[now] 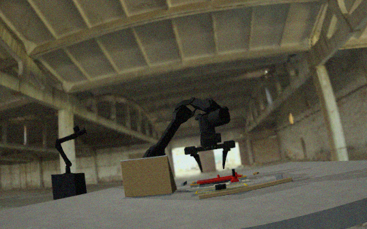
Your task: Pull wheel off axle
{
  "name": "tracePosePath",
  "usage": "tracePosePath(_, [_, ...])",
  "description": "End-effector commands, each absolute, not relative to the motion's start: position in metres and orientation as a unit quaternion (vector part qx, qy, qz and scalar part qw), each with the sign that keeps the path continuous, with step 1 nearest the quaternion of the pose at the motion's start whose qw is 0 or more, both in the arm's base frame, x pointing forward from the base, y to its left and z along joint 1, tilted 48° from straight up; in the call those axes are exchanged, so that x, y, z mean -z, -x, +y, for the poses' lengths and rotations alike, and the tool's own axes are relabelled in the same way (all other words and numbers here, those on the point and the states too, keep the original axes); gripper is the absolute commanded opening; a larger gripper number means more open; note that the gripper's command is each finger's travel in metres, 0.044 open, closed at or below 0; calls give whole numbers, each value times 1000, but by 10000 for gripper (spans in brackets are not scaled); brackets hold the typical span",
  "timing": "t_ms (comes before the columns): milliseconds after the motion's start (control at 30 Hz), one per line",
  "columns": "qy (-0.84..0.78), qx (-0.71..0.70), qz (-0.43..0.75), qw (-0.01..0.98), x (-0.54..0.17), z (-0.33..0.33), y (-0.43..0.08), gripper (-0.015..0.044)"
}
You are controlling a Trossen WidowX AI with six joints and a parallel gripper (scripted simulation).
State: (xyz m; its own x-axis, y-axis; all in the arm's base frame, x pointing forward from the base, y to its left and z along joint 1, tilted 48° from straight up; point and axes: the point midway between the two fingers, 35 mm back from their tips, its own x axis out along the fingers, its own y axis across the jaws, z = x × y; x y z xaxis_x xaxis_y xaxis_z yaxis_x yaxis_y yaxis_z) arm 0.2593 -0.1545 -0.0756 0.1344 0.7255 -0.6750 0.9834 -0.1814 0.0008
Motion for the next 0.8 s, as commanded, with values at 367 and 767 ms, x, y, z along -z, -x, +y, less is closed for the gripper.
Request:
tracePosePath(367, [-717, 281, 593, 234, 29, -155, -195, 440])
tracePosePath(767, [-717, 281, 593, 234, 29, -155, -195, 440])
